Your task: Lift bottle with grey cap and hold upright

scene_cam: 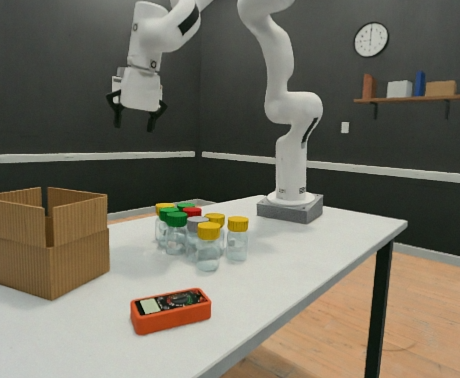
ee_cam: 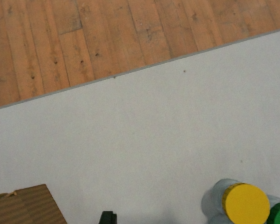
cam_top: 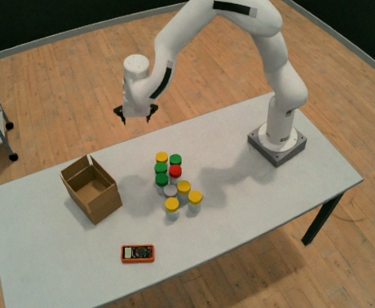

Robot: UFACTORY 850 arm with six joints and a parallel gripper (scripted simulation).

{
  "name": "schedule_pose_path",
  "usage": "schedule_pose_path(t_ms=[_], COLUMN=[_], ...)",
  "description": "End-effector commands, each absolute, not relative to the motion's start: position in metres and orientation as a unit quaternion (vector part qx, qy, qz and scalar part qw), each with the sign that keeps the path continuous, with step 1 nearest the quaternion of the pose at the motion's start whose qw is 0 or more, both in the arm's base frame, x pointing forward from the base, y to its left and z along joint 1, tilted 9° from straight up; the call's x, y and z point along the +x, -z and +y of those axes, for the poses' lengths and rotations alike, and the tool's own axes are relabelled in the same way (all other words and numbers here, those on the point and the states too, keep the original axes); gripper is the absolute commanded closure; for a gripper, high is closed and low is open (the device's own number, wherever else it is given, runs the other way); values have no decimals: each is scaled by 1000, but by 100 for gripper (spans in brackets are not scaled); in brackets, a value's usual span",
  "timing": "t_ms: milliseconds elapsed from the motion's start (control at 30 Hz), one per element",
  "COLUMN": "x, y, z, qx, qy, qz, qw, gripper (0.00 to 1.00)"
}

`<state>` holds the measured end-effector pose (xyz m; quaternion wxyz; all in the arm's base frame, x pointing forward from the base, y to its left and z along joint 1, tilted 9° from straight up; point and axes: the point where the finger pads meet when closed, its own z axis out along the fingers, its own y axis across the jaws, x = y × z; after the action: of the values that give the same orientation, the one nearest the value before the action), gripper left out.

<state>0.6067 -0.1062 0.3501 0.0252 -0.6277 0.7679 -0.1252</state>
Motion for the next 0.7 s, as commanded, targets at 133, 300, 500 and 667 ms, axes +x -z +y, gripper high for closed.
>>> schedule_pose_path(t_ms=[133,300,500,667], x=[607,607,607,607], y=[-352,-352,-352,-352], z=[-106,-106,-106,-103], qx=[-627,-627,-627,-625], qy=[126,126,126,125], qz=[768,768,768,770], qw=[26,26,26,27], gripper=[0,0,0,21])
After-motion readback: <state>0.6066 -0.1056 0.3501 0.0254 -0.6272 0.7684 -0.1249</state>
